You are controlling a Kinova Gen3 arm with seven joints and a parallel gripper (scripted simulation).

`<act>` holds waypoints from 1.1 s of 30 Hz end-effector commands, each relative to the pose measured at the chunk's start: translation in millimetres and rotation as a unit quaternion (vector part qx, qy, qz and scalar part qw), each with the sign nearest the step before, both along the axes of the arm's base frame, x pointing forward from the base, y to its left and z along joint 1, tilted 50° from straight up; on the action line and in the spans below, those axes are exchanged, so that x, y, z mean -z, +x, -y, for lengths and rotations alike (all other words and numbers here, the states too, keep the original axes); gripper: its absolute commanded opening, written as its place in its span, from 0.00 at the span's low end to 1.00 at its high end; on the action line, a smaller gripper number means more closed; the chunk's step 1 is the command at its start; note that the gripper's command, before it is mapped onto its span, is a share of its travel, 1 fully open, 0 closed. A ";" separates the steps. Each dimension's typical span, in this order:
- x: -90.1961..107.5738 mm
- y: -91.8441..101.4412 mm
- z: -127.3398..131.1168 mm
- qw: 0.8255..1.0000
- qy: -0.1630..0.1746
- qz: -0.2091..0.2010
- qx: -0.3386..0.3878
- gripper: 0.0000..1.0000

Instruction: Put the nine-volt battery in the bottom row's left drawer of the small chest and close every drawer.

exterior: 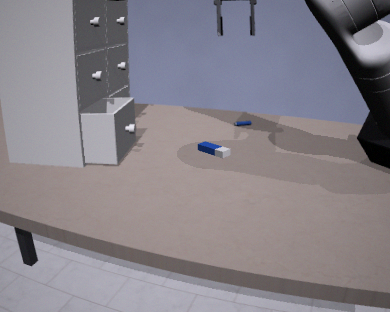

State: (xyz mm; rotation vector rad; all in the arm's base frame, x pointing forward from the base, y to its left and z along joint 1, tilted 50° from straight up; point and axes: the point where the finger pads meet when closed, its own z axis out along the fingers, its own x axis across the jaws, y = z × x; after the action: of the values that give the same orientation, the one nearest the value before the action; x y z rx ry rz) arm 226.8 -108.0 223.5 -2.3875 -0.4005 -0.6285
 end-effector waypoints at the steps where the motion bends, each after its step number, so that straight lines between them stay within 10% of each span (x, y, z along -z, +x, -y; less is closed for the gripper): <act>1: -0.3 -9.0 -0.7 0.997 0.029 -0.051 0.044 1.00; 12: -1.8 -26.7 6.7 0.962 0.098 -0.179 0.181 1.00; 33: -4.1 -55.7 16.8 0.815 0.209 -0.375 0.390 1.00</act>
State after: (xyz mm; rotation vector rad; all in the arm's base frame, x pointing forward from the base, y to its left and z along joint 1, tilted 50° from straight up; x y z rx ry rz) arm 175.0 -127.2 226.9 -2.1042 0.9448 -0.0650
